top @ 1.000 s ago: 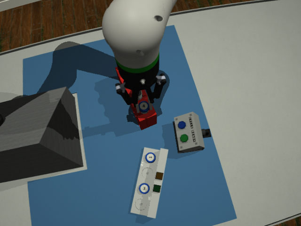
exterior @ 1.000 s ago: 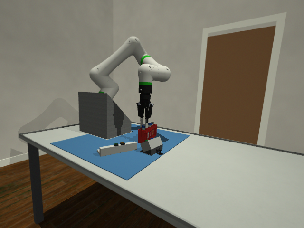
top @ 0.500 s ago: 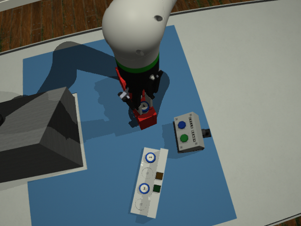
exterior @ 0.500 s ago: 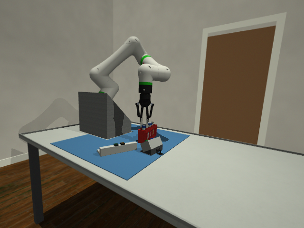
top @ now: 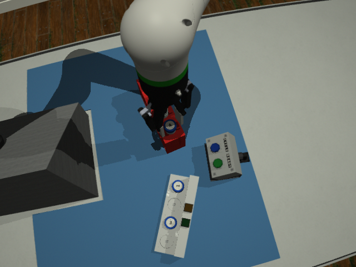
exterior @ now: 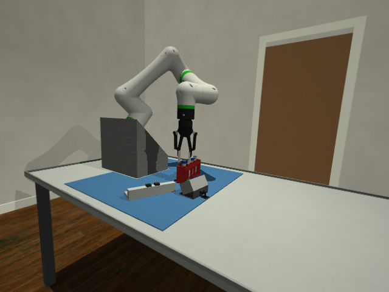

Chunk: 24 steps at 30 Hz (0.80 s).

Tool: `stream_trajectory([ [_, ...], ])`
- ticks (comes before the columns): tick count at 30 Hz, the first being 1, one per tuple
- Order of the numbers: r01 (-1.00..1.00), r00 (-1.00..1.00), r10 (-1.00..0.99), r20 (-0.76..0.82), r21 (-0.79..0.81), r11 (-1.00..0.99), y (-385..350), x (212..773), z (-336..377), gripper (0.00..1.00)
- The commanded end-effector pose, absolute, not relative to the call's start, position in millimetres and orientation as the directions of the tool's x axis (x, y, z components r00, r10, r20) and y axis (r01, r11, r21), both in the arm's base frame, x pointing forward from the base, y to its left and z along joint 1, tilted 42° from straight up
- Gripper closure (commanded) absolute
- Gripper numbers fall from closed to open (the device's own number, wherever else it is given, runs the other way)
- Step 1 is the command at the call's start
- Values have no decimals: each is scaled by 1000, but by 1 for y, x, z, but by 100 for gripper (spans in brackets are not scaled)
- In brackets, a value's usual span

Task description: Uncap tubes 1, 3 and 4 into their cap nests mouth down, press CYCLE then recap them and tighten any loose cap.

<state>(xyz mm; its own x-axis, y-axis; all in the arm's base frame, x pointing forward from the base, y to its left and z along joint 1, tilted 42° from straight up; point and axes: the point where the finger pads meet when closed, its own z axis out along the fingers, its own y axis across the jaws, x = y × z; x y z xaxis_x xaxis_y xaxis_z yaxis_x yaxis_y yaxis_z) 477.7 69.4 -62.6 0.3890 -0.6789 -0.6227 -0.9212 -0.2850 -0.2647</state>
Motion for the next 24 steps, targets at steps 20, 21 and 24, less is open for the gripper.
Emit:
stream_trajectory([
  [20, -980, 197, -723, -662, -134, -144, 65, 478, -57, 100],
  [21, -980, 197, -723, -662, -134, -144, 65, 478, -57, 100],
  [24, -980, 197, -723, -662, -134, -144, 65, 478, -57, 100],
])
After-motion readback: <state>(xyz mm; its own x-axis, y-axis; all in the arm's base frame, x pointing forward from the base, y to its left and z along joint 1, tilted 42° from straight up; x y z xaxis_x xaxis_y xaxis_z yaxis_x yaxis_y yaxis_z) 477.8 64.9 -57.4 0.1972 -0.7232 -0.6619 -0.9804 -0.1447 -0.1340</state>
